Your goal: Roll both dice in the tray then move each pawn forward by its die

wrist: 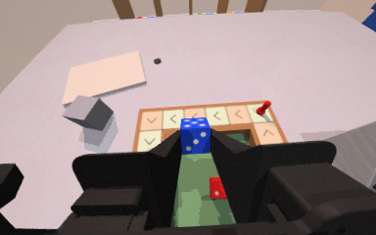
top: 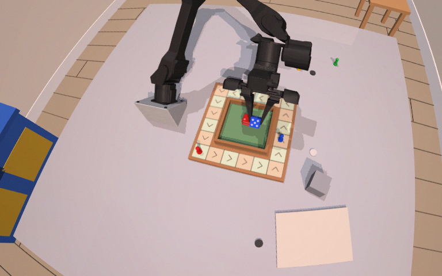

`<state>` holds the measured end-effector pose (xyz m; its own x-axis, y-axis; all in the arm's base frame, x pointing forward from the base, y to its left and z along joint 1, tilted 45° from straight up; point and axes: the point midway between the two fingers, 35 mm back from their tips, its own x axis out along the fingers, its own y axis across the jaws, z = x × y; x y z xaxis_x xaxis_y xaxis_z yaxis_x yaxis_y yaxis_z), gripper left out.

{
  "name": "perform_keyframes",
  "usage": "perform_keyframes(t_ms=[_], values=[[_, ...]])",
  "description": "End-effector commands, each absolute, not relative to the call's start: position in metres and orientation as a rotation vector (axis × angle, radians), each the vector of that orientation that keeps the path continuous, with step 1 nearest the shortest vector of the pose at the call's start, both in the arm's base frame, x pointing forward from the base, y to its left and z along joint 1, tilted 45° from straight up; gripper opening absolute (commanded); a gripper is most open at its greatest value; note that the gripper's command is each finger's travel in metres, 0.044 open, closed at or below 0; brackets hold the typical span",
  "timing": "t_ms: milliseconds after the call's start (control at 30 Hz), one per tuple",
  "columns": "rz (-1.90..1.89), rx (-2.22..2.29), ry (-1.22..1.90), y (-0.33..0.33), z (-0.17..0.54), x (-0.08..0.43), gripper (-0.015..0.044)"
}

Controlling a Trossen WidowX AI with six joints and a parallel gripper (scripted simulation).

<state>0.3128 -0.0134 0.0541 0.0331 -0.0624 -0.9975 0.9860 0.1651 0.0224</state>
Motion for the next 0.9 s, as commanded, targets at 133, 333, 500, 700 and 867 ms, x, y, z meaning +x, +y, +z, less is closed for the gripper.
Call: perform_keyframes(t_ms=[133,333,500,700,867], values=[[-1.097,1.054,1.215,-0.013,0.055,0.313,0.0000],[-1.097,1.054,1.215,-0.013,0.055,0.313,0.0000],[-1.097,1.054,1.215,-0.013,0.055,0.313,0.0105],[-1.099,1.053,1.212,-0.022,0.064,0.314,0.0262],[-1.104,1.052,1.207,-0.042,0.084,0.314,0.0394]])
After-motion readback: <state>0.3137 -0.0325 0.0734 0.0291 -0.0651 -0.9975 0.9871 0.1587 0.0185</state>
